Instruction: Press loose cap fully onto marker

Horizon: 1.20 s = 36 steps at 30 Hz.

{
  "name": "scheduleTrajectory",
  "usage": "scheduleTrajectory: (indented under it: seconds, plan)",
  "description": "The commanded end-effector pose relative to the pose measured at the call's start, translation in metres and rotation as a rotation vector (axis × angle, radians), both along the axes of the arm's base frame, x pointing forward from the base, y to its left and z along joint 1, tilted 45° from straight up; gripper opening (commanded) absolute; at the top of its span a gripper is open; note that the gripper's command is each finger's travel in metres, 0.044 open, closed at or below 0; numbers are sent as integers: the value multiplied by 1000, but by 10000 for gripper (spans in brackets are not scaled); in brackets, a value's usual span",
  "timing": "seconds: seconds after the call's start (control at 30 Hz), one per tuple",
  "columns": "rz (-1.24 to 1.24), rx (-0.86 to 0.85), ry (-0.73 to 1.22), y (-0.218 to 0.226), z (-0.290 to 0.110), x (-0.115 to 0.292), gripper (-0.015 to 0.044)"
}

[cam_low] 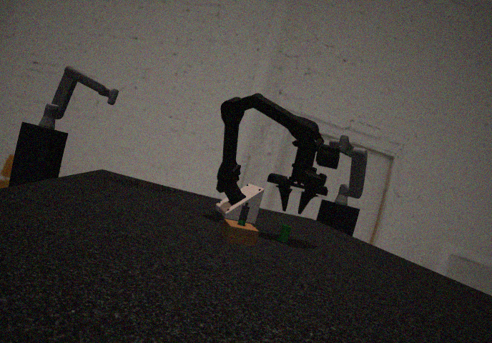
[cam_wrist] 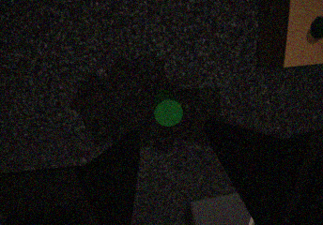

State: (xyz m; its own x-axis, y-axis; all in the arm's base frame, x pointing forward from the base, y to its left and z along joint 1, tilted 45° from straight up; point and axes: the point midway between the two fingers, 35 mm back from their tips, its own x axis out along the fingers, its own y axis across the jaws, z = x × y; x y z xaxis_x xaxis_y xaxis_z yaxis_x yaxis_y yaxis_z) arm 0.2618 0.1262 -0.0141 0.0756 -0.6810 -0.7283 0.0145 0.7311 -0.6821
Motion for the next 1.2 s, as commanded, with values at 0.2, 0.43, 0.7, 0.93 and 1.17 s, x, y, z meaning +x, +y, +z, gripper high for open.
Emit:
scheduleTrajectory:
  seconds: [0.2, 0.43, 0.7, 0.93, 1.17]
  plan:
    - [0, -13, 14, -21, -18, -1, 248]
    - [0, -13, 14, -25, -24, 0, 248]
    - [0, -13, 14, -34, -34, 1, 248]
    - [0, -13, 14, -42, -42, 2, 248]
    - [0, -14, 14, -50, -49, 2, 248]
